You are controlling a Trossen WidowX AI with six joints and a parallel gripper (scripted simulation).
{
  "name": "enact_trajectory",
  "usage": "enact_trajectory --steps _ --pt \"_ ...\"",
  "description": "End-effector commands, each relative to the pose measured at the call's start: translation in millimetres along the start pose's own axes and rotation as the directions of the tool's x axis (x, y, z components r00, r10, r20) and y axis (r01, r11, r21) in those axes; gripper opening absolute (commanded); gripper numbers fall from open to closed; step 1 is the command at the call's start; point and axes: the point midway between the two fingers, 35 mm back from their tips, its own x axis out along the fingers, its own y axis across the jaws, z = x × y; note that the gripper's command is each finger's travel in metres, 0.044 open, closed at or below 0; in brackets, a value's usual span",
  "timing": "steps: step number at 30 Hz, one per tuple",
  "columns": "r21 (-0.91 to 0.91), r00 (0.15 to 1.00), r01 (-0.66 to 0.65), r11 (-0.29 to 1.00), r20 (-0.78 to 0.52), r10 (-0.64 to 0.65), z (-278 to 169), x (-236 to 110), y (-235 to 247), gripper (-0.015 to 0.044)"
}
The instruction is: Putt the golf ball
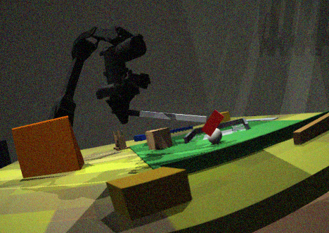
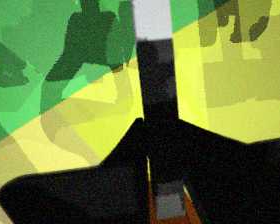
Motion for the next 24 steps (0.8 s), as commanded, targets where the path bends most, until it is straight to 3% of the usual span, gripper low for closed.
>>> enact_trajectory --steps 1,24 --pt "0.003 1.000 -0.002 1.000 0.017 0.002 2 4 0 0.0000" --pt "-0.001 1.000 0.001 1.000 0.007 -0.001 1 29 0 0.0000"
